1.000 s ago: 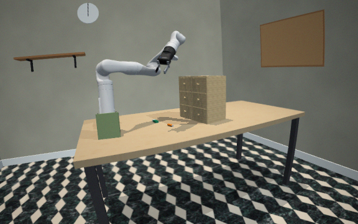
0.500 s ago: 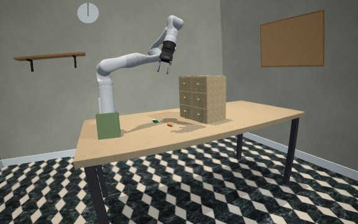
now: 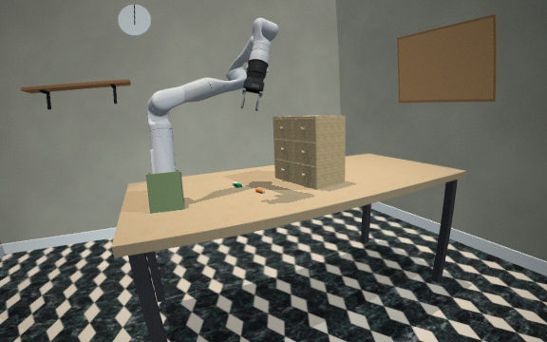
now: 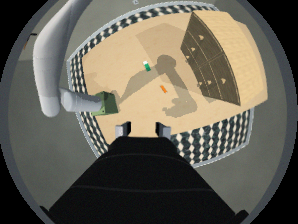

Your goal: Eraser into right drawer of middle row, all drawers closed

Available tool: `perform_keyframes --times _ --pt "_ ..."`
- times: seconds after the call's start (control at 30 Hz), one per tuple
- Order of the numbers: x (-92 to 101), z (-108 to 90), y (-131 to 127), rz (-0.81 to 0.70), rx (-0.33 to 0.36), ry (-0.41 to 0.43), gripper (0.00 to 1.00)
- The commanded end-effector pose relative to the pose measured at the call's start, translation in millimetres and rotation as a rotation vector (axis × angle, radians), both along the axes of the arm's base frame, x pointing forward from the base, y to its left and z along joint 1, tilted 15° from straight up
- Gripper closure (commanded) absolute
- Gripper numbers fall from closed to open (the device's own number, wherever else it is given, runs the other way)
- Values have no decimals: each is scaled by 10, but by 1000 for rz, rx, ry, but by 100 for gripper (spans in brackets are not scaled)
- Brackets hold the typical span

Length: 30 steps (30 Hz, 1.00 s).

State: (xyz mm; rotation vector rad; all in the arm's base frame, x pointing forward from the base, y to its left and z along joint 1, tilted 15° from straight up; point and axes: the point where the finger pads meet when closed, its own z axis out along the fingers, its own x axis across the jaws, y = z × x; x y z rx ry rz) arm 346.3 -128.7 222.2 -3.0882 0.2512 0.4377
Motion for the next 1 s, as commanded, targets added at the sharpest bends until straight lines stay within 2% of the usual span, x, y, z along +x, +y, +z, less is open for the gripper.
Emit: perform_keyframes --times 0.0,0.07,0.1,0.4,0.43,0.63,0.67,0.97 --pt "-4 24 -17 -5 3 -8 0" --pt "-4 24 -17 -5 3 -8 0" --pt "14 36 -15 17 33 -34 0" --pt "14 36 -15 17 33 -34 0" --pt "32 51 -13 38 61 -60 0" --pt "32 51 -13 38 61 -60 0" --pt "49 66 -10 58 86 -85 0" --pt "49 66 -10 58 86 -85 0"
